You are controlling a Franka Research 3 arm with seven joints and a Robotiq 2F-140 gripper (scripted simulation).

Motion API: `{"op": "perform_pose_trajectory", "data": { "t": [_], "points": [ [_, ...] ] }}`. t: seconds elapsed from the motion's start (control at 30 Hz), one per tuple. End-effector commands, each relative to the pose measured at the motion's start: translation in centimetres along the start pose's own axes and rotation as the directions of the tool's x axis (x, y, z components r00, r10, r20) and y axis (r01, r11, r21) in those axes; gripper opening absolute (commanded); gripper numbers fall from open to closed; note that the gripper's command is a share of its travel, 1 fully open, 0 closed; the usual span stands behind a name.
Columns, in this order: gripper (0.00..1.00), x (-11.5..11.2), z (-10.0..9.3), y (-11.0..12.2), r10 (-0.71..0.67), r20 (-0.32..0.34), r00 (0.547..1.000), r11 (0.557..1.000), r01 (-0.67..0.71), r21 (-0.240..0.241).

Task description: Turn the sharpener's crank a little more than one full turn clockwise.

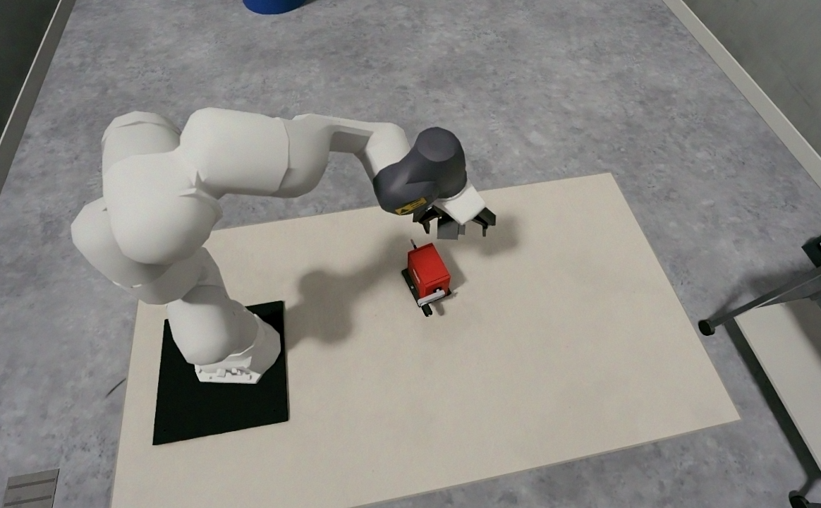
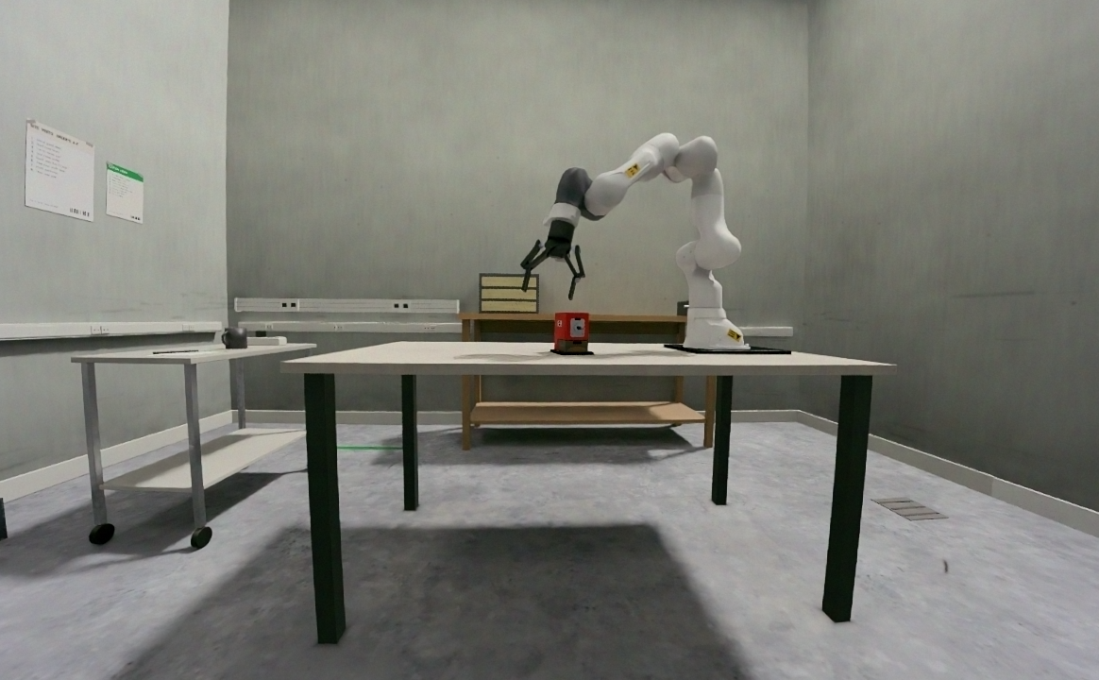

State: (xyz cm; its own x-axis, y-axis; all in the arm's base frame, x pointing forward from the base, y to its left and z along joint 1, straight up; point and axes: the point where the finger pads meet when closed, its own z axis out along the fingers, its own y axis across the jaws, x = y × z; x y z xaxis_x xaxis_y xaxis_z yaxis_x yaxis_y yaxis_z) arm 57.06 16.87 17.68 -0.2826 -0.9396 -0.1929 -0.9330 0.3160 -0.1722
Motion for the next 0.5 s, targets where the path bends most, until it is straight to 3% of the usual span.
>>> {"op": "perform_pose_trajectory", "data": {
  "t": [0.0, 0.1, 0.17, 0.47],
  "points": [
    [1.0, 2.1, -0.3, 0.7, -0.161, -0.02, 0.987, 0.986, 0.16, -0.04],
    [1.0, 2.7, -0.4, 0.7, -0.174, -0.025, 0.984, 0.984, 0.173, -0.044],
    [1.0, 4.9, -0.8, 0.8, -0.223, -0.043, 0.974, 0.974, 0.22, -0.063],
    [1.0, 9.6, -1.9, 1.2, -0.325, -0.071, 0.943, 0.942, 0.316, -0.111]
  ]
}}
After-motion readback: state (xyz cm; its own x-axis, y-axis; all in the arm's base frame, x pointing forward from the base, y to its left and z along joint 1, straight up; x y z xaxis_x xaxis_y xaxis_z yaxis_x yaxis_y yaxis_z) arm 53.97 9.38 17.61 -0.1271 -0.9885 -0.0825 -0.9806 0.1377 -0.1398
